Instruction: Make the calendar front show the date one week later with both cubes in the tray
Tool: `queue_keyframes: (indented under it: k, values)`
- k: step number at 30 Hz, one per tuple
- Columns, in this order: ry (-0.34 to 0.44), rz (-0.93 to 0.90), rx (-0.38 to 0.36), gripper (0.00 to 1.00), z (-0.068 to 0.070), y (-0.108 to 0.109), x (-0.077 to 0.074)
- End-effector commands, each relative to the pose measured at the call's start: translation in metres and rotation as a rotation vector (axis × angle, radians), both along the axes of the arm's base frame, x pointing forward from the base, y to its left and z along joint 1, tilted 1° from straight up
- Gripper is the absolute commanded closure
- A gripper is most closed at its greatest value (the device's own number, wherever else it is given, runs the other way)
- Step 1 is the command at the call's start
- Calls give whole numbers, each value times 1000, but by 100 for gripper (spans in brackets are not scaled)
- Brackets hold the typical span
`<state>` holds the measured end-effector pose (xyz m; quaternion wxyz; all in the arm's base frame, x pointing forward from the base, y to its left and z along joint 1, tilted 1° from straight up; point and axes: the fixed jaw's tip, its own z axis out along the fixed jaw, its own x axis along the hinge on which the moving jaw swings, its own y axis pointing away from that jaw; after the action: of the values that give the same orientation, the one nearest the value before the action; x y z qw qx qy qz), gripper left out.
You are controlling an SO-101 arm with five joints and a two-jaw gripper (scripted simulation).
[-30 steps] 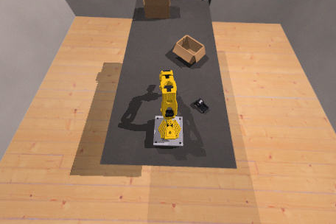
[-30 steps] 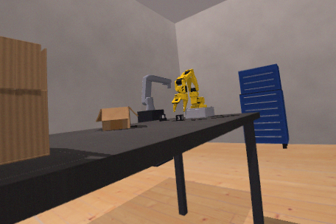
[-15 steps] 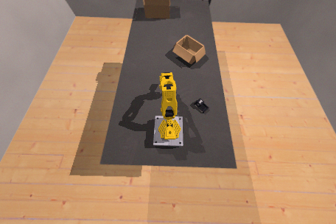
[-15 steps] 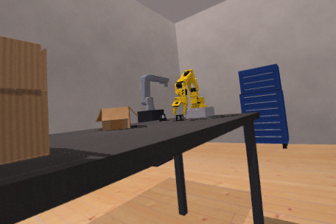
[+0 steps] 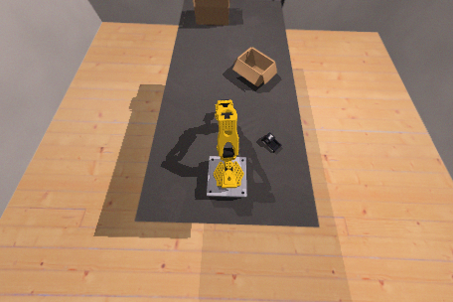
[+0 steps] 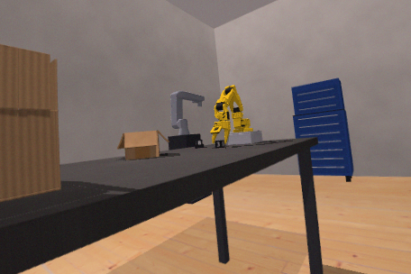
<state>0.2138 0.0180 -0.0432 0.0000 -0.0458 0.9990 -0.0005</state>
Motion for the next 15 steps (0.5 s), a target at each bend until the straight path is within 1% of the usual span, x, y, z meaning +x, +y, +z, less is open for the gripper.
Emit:
queue_keyframes:
  k: [1,15]
  values:
    - [22,-3,0,65,-5,2,-5]
    - [22,-3,0,66,-5,1,-5]
